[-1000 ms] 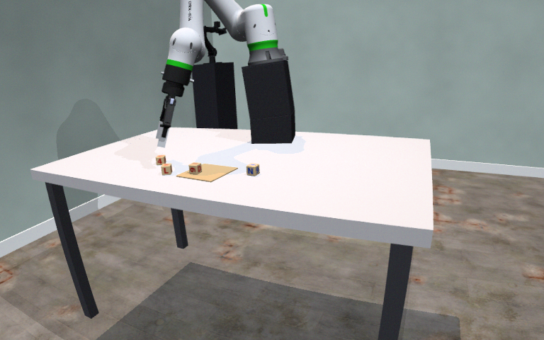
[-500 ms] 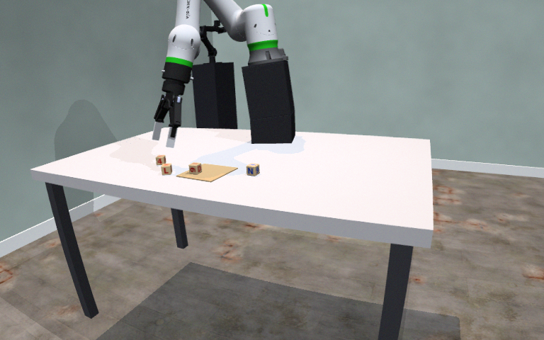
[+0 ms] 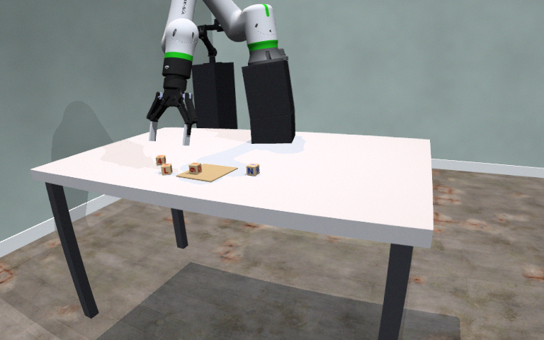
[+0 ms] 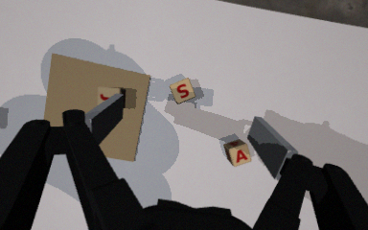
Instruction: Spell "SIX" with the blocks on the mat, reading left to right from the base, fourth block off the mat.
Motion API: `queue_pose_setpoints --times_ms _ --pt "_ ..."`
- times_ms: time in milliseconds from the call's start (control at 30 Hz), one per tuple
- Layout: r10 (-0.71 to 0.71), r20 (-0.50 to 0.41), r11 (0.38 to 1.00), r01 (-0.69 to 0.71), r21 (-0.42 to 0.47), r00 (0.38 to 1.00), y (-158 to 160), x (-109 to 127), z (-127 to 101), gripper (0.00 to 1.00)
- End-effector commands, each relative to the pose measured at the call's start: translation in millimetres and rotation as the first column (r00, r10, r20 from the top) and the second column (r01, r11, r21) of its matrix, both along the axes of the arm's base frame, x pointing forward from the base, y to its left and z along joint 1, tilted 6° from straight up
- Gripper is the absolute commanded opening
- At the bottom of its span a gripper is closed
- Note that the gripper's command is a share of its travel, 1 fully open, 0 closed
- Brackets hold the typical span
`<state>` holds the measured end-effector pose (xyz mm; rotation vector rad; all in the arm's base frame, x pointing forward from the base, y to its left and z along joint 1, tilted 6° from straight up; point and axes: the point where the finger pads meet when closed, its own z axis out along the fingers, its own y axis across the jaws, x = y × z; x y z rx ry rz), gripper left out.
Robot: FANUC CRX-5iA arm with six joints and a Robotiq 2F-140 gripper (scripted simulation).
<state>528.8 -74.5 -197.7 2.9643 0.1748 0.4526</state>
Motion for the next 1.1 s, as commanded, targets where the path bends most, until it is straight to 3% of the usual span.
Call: queue_pose_setpoints --times_ms 0,133,167,400,633,700,733,1067 --pt "0.132 -0.033 0.991 -0.132 -0.01 0.991 16 5 2 1.0" --pt "0.198 -0.048 0.98 -0.199 -0.017 0.979 23 6 3 1.0" --pt "0.289 -0.07 0.956 -0.291 -0.024 0.955 33 7 5 1.0" --pt "0.472 -0.12 0.877 -0.479 -0.036 0.874 53 8 9 1.0" --pt "0.644 -0.176 0.751 -0.66 -0.039 0.744 71 7 15 1.0" --pt "0.644 -0.176 0.751 -0.66 -0.039 0.744 71 7 15 1.0" --pt "0.705 -0.2 0.689 -0.724 -0.037 0.681 77 6 17 1.0" --pt "0.854 -0.277 0.455 -0.89 -0.017 0.441 94 2 25 1.0"
